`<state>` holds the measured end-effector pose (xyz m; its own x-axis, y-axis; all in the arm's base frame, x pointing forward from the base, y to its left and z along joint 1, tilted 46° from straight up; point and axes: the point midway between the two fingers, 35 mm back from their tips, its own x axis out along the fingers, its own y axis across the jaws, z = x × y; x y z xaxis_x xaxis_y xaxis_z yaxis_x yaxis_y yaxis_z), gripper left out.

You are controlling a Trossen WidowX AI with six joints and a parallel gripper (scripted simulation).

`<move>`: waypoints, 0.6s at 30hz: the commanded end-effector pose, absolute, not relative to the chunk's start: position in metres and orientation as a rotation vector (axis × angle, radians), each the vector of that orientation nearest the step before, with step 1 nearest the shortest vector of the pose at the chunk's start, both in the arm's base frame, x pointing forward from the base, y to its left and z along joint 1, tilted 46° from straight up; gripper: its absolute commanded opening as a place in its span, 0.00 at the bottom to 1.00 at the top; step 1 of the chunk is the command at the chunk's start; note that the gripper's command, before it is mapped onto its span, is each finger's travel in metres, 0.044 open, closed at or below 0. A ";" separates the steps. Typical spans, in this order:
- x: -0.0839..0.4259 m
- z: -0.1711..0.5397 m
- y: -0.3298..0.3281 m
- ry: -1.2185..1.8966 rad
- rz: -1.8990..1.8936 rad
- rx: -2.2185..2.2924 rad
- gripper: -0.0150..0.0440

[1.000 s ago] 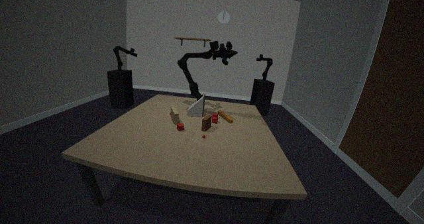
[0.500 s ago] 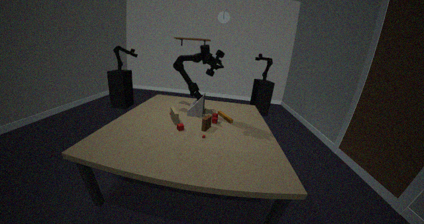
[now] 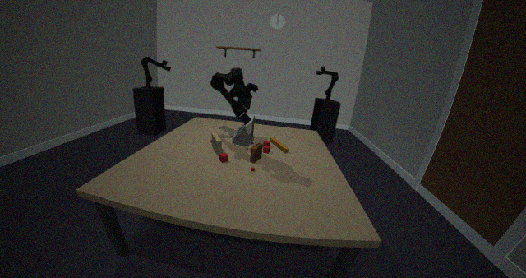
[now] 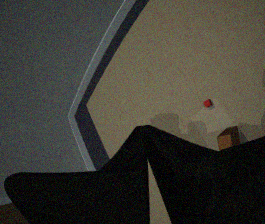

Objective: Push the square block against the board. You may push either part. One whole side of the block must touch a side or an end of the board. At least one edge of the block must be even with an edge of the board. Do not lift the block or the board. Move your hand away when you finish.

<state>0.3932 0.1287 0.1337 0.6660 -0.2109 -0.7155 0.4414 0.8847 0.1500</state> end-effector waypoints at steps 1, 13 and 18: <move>0.390 0.135 0.084 0.767 -0.503 0.318 0.25; 0.348 0.147 -0.054 0.821 -0.911 0.281 0.25; 0.316 0.154 -0.102 0.854 -1.074 0.267 0.25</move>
